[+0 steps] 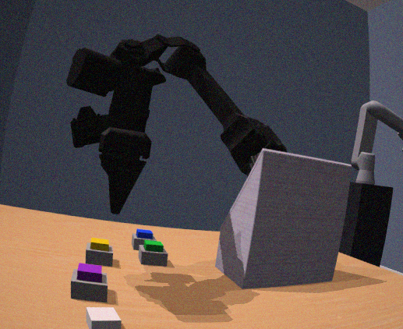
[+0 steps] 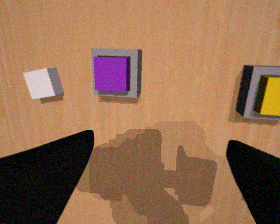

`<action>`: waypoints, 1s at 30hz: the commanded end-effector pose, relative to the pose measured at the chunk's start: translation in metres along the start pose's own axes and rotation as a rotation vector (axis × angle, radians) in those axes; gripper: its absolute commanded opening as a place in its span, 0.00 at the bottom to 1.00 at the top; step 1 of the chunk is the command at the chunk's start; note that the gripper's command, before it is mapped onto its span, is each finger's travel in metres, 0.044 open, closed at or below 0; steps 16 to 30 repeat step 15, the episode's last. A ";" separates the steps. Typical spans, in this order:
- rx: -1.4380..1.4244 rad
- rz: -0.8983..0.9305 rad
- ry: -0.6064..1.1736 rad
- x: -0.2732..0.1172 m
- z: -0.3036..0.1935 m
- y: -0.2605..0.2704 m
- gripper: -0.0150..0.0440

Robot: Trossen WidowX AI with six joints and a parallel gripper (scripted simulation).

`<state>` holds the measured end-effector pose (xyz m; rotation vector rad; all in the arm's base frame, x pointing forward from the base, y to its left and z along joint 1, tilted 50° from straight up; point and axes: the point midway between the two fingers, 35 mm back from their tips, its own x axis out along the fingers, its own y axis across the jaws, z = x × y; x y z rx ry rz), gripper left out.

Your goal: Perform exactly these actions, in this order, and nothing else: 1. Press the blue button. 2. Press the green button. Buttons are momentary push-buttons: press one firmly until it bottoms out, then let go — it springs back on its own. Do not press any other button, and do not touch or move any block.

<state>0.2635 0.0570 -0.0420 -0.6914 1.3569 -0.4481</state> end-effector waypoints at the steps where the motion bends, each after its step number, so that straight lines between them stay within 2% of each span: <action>1: -0.012 -0.012 0.016 -0.006 0.002 0.055 0.93; 7: -0.015 -0.066 0.022 -0.007 -0.015 0.134 0.93; 10: -0.013 -0.088 0.019 -0.005 -0.024 0.156 0.93; 30: -0.013 -0.092 0.019 -0.004 -0.026 0.160 0.93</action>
